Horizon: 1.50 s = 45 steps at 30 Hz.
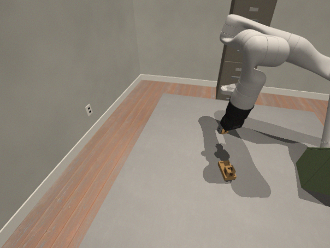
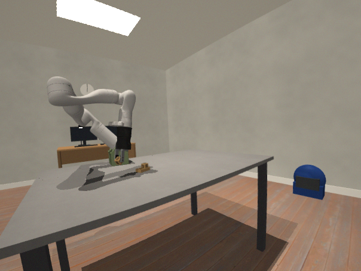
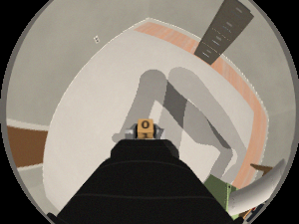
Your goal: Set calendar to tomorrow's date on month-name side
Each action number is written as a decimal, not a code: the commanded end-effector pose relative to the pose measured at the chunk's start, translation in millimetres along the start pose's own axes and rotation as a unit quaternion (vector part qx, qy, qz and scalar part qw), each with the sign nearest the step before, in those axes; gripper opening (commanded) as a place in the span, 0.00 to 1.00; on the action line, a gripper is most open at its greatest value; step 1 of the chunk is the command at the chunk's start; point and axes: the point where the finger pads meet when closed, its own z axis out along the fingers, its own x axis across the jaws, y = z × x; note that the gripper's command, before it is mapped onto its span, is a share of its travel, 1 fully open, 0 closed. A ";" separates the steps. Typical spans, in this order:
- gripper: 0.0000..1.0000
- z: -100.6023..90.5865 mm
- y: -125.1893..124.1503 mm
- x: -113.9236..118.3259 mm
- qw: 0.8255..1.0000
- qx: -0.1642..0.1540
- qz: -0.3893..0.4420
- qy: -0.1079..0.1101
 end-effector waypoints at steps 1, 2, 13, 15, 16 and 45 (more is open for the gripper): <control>0.57 2.4 -8.4 2.4 1.000 -0.024 0.014 0.003; 0.57 2.4 -8.7 2.4 0.999 -0.034 0.014 0.003; 0.57 0.6 -11.6 1.2 0.996 -0.086 0.015 -0.004; 0.57 0.6 -11.7 1.1 0.996 -0.087 0.015 -0.004; 0.57 0.6 -11.7 1.1 0.996 -0.087 0.015 -0.004; 0.57 1.5 -14.5 1.2 0.976 -0.216 0.014 -0.006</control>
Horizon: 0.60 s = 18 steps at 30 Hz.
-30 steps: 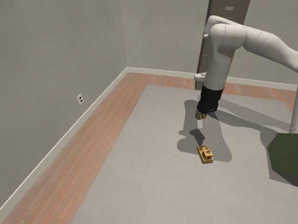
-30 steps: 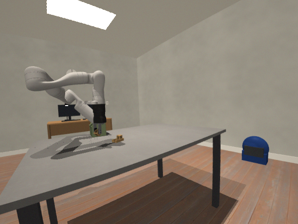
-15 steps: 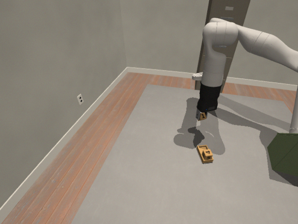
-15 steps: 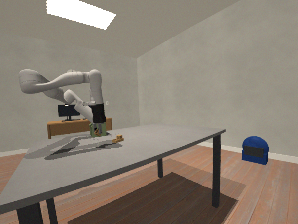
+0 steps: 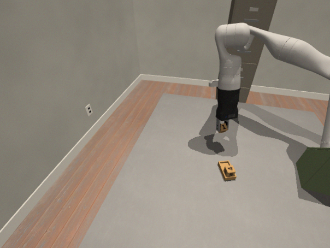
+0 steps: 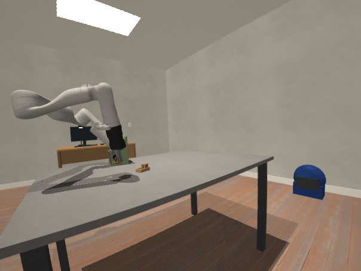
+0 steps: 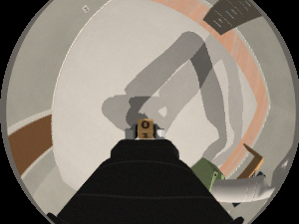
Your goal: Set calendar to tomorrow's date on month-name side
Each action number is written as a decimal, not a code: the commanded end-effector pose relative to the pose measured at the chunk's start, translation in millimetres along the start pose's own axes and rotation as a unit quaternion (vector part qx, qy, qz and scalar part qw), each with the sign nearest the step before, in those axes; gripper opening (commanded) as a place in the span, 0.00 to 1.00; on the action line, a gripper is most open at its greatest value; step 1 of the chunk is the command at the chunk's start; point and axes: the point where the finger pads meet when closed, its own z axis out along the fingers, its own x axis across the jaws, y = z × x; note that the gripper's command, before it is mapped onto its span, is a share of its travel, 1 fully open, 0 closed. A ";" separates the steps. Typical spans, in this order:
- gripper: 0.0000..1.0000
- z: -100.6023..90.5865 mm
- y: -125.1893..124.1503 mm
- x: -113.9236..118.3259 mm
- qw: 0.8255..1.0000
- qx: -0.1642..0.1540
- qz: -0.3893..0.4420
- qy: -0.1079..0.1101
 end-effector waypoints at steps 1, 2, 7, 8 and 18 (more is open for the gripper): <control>0.57 -0.2 -2.1 0.7 1.000 -0.001 0.003 0.000; 0.57 -0.2 -2.1 0.7 1.000 -0.001 0.003 0.000; 0.57 0.6 -2.1 1.2 1.000 -0.017 0.003 0.002; 0.57 0.8 -2.1 1.3 1.000 -0.023 0.003 0.003; 0.57 1.5 -3.2 1.6 0.996 -0.093 0.003 0.004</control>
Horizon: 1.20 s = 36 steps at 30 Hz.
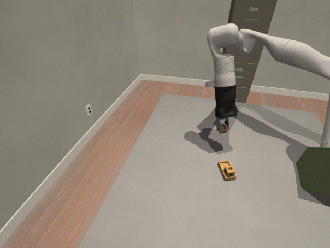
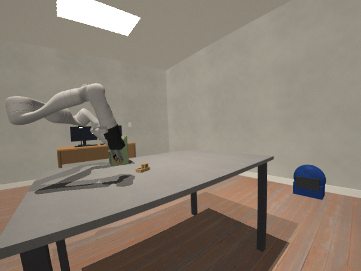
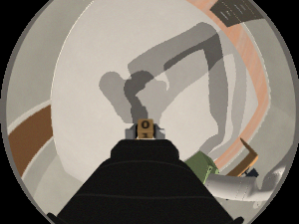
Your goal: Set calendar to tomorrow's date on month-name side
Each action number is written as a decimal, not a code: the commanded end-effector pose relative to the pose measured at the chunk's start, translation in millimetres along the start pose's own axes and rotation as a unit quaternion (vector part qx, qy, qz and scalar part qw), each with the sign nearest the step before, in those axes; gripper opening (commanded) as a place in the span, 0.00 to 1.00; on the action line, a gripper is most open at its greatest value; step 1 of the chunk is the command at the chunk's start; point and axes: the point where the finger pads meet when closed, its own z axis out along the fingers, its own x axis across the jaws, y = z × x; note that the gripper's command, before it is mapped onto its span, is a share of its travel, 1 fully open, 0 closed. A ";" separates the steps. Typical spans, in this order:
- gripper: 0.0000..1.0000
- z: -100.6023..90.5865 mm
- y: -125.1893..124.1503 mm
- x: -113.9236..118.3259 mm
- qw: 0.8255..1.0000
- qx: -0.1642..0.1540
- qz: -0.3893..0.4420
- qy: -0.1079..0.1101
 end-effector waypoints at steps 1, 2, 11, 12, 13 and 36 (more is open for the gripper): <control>0.57 1.2 -7.4 1.8 1.000 -0.023 0.014 -0.002; 0.57 0.9 -7.7 1.7 0.999 -0.030 0.014 -0.003; 0.57 -0.2 -8.8 1.1 0.998 -0.053 0.013 -0.007; 0.57 -0.2 -8.8 1.1 0.998 -0.053 0.013 -0.007; 0.57 -0.2 -8.8 1.1 0.998 -0.053 0.013 -0.007; 0.57 0.5 -11.7 1.1 0.983 -0.183 0.012 -0.008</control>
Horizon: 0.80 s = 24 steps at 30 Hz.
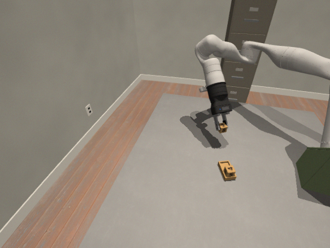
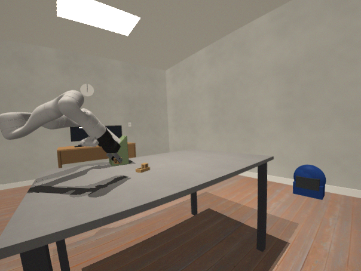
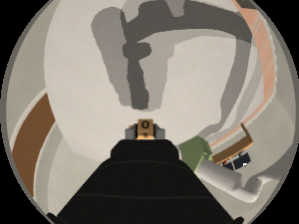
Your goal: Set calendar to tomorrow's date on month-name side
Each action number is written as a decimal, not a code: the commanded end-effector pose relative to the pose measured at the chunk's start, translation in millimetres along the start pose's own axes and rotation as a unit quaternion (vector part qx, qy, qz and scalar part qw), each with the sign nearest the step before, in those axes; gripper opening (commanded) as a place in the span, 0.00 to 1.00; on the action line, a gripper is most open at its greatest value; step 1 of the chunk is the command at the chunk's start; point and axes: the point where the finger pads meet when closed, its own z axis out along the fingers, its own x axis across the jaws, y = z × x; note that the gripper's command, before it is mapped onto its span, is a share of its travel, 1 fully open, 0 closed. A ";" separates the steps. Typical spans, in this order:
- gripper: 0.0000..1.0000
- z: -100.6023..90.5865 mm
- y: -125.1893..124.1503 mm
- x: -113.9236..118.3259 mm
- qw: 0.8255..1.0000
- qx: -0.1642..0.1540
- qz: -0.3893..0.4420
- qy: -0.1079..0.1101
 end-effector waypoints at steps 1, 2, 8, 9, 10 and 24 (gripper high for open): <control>0.57 0.3 -2.3 0.7 1.000 -0.004 0.004 -0.002; 0.57 0.3 -2.3 0.7 1.000 -0.004 0.004 -0.002; 0.57 0.3 -2.3 0.7 1.000 -0.004 0.004 -0.002; 0.57 0.3 -2.3 0.7 1.000 -0.004 0.004 -0.002; 0.57 0.3 -2.3 0.7 1.000 -0.004 0.004 -0.002; 0.57 2.3 -4.3 0.7 1.000 -0.004 0.005 -0.002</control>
